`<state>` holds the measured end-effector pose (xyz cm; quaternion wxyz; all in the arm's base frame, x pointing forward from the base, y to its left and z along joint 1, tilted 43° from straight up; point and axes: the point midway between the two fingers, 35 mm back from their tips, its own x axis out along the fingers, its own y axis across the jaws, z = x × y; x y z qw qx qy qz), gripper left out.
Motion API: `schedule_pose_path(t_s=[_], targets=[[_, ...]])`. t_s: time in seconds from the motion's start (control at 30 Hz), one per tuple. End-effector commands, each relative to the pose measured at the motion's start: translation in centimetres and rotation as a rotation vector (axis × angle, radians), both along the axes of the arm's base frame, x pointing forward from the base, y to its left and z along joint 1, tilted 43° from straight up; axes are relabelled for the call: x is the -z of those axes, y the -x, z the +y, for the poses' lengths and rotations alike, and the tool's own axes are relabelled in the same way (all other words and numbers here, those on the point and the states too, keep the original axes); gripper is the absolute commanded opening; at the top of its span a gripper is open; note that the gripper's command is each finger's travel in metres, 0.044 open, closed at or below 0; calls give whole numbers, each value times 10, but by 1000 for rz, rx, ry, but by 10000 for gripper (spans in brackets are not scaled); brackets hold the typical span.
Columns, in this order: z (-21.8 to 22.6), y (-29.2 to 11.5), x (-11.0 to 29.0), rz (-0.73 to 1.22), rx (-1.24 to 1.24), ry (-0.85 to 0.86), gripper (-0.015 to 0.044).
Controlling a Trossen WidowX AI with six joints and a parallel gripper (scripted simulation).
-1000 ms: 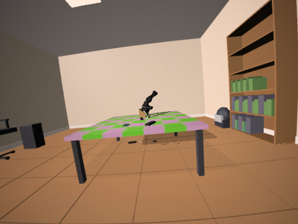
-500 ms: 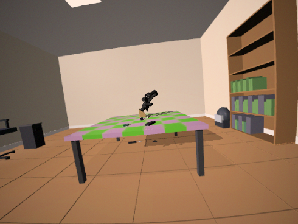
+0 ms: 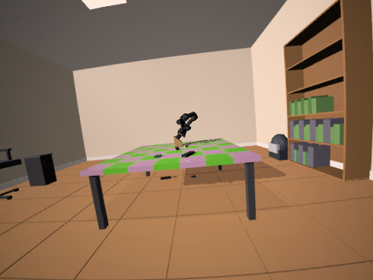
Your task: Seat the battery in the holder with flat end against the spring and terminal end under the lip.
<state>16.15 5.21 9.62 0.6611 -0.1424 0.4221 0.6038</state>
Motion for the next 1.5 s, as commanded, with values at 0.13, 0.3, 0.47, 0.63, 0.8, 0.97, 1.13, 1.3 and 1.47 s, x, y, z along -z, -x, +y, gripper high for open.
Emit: schedule_pose_path(t_s=[0.13,0.3,0.47,0.63,0.8,0.97,1.13,1.3,1.47], targets=[[17,6,15,-366,-395,-37,157],[36,15,31,-780,-843,-89,222],[48,23,41,-1066,-1148,-131,222],[48,23,41,-1066,-1148,-131,222],[48,23,41,-1066,-1148,-131,222],[49,23,42,-1065,-1148,-130,222],[53,23,48,-1059,-1144,-128,222],[58,23,54,-1056,-1143,-126,222],[63,23,59,-1057,-1145,-125,222]])
